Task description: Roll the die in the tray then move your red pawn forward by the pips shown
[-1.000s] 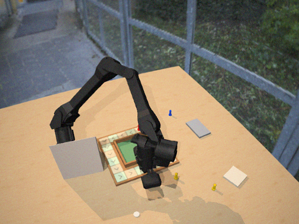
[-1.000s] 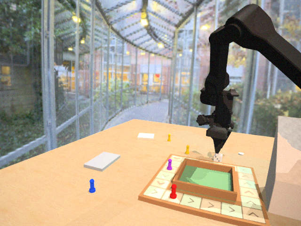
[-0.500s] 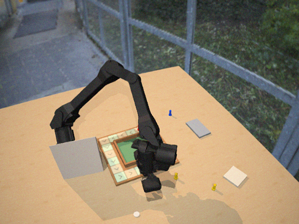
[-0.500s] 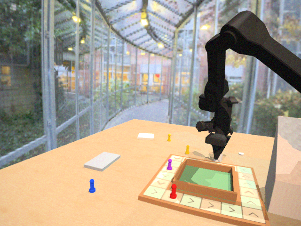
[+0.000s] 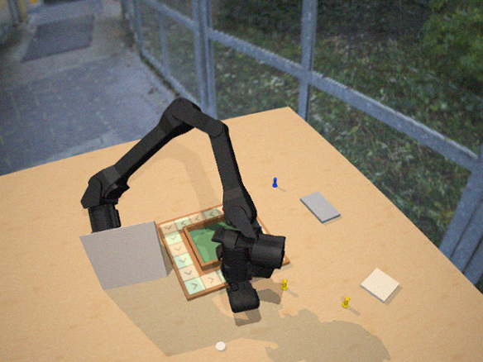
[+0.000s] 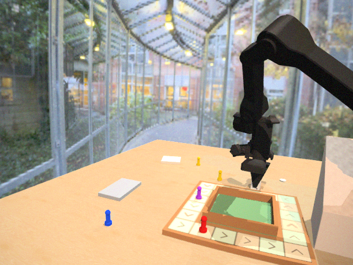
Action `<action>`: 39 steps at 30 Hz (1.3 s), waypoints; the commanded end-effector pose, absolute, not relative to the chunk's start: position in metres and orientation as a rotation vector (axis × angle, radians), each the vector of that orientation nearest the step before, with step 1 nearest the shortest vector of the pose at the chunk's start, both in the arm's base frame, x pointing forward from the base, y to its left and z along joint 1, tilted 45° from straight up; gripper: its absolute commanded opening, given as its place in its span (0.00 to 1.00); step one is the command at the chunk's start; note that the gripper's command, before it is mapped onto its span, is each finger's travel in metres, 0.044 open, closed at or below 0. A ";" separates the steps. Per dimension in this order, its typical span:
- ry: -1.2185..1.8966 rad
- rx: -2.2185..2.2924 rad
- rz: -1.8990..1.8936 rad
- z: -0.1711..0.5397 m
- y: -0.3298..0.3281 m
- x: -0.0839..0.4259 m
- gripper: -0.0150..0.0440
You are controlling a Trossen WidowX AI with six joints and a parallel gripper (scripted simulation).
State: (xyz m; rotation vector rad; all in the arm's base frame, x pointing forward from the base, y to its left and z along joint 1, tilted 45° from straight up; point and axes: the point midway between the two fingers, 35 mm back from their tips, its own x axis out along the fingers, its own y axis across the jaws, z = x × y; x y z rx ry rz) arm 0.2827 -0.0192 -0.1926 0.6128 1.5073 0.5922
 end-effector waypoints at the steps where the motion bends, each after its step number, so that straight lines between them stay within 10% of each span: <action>1: 1.504 0.619 0.592 -0.193 -0.018 0.283 0.36; 4: 1.504 0.618 0.591 -0.189 -0.022 0.284 0.25; 39: 1.625 0.881 0.299 -0.077 -0.066 0.297 0.25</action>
